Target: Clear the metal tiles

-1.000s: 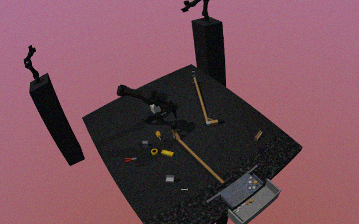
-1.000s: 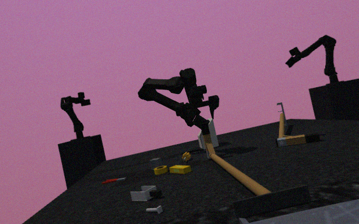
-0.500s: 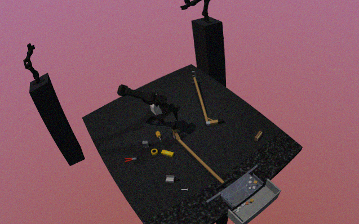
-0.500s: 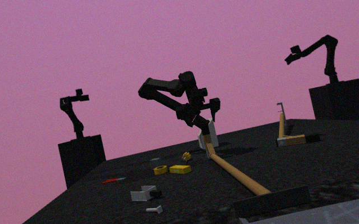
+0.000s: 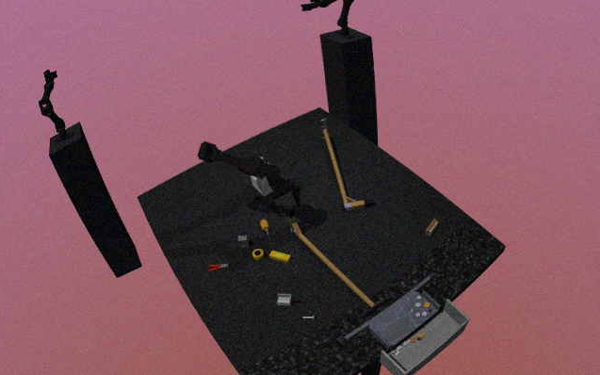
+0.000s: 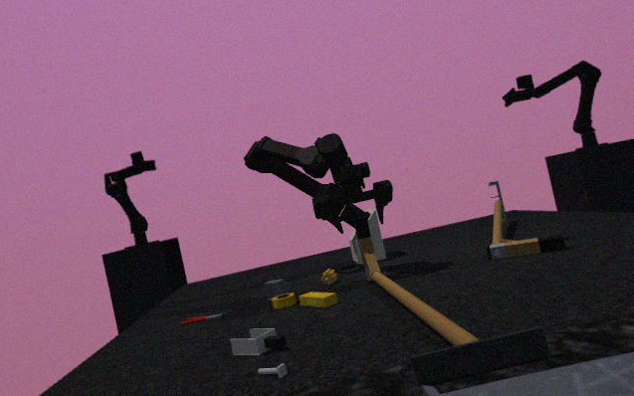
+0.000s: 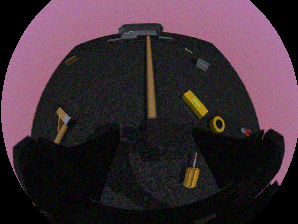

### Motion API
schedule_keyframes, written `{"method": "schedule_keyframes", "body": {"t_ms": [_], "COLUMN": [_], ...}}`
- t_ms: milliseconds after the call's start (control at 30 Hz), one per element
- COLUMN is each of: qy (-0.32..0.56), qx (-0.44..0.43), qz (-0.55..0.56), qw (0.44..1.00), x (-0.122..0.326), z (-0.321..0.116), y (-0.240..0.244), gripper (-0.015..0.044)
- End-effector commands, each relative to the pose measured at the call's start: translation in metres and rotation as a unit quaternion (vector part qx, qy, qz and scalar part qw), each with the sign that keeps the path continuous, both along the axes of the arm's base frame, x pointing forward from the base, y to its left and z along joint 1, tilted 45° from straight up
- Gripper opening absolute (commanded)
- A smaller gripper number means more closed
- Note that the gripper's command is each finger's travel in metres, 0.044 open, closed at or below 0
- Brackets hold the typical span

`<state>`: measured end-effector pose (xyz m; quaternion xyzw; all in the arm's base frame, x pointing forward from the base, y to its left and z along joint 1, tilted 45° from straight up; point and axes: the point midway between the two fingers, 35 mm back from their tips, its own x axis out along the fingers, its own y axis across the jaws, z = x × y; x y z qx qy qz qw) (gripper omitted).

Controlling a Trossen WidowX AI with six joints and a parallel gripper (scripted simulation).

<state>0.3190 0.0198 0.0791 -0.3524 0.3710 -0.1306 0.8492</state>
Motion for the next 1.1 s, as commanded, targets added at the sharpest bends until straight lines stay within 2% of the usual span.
{"method": "schedule_keyframes", "body": {"t_ms": [0,767,1067], "qy": [0.009,0.004,-0.003], "qx": [-0.004,-0.008,-0.005], "qz": [0.001,0.003,0.001], "qw": [1.0,1.0,1.0], "x": [0.002,0.022,0.023], "z": [-0.008,-0.024,-0.019], "y": [-0.004,-0.024,-0.022], "gripper": [0.044,0.044,0.0204]}}
